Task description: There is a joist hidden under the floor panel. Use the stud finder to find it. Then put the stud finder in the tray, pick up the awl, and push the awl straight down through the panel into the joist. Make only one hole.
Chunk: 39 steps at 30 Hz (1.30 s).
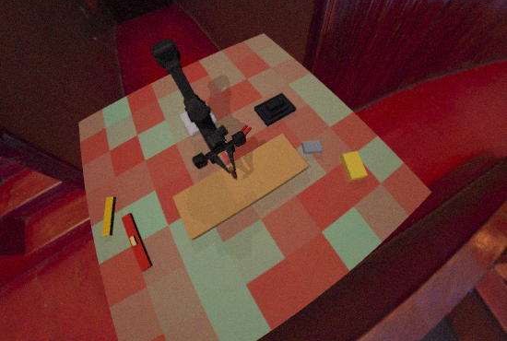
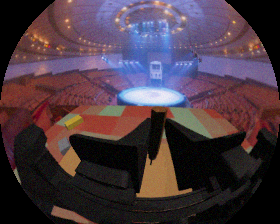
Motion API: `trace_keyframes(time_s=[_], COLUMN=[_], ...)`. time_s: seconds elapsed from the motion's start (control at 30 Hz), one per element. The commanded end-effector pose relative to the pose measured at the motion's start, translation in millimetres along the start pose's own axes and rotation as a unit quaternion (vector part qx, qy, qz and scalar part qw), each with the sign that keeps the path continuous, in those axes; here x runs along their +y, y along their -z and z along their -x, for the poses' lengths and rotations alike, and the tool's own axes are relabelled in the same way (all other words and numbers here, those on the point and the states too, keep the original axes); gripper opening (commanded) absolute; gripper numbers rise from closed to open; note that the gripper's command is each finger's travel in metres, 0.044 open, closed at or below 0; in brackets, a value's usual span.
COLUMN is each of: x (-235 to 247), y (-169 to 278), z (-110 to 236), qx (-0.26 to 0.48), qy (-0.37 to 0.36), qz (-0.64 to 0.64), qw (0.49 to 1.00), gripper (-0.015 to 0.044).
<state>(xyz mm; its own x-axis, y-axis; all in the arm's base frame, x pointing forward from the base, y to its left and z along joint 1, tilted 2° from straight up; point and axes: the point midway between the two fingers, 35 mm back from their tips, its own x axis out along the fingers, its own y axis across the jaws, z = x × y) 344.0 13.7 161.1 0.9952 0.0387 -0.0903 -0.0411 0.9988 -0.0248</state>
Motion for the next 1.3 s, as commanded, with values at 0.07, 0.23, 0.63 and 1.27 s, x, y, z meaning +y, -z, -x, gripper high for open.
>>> trace_keyframes(time_s=[0.07,0.23,0.63,1.27], x=[0,0,0,0], y=[2,4,10,20], z=[0,-1,-1,-2], qx=[-0.002,-0.002,-0.002,-0.002], qy=[0.001,0.001,0.001,0.001], qz=[-0.002,-0.002,-0.002,-0.002], qw=[1.0,1.0,1.0,1.0], gripper=[0.0,0.0,0.0,0.0])
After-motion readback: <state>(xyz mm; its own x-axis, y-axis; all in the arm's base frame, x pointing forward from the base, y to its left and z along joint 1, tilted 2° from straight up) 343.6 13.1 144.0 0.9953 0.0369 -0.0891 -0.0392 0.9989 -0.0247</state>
